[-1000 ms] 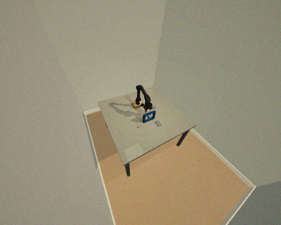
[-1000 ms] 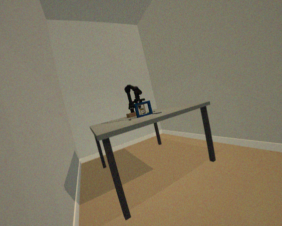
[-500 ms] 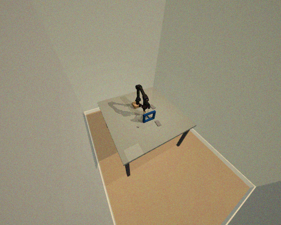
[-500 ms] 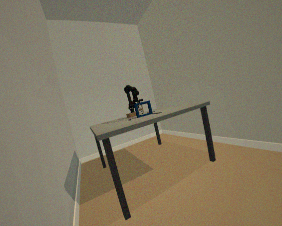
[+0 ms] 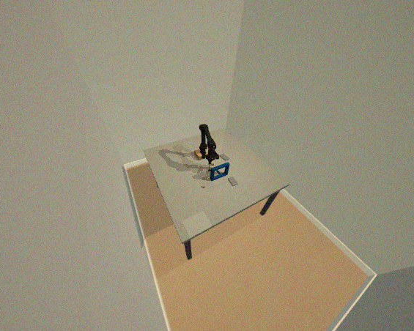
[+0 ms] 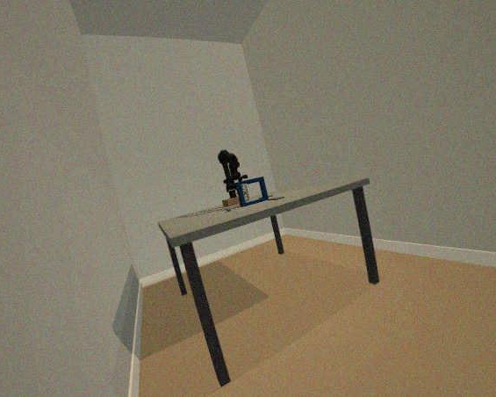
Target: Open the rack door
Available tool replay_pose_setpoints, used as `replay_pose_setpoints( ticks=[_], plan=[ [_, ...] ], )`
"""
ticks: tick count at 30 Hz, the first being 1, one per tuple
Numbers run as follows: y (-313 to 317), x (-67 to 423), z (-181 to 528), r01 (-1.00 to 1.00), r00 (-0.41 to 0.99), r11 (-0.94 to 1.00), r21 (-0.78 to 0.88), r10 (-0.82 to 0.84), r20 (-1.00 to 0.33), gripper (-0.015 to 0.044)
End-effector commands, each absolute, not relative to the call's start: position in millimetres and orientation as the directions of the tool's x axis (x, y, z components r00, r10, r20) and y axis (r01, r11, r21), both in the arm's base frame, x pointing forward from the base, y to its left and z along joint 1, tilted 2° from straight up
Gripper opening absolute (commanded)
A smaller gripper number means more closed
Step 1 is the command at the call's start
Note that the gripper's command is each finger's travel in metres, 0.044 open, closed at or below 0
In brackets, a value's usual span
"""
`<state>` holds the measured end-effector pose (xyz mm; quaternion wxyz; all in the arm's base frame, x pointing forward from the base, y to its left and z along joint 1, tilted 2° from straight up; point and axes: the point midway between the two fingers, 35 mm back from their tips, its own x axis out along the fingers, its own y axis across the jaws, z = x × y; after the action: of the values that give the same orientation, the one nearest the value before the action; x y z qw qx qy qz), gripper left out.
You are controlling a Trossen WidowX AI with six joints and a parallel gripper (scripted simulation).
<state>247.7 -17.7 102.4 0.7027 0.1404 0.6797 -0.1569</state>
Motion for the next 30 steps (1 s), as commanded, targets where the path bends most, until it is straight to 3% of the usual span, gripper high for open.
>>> replay_pose_setpoints(
  ticks=[1,30],
  plan=[
    [-24.1,247.2,102.2,0.349,0.034,0.937,-0.017,-0.03,-0.999,0.0011],
    [-77.3,248.5,104.1,-0.029,0.034,0.999,-0.036,-0.035,-0.999,0.0011]
  ],
)
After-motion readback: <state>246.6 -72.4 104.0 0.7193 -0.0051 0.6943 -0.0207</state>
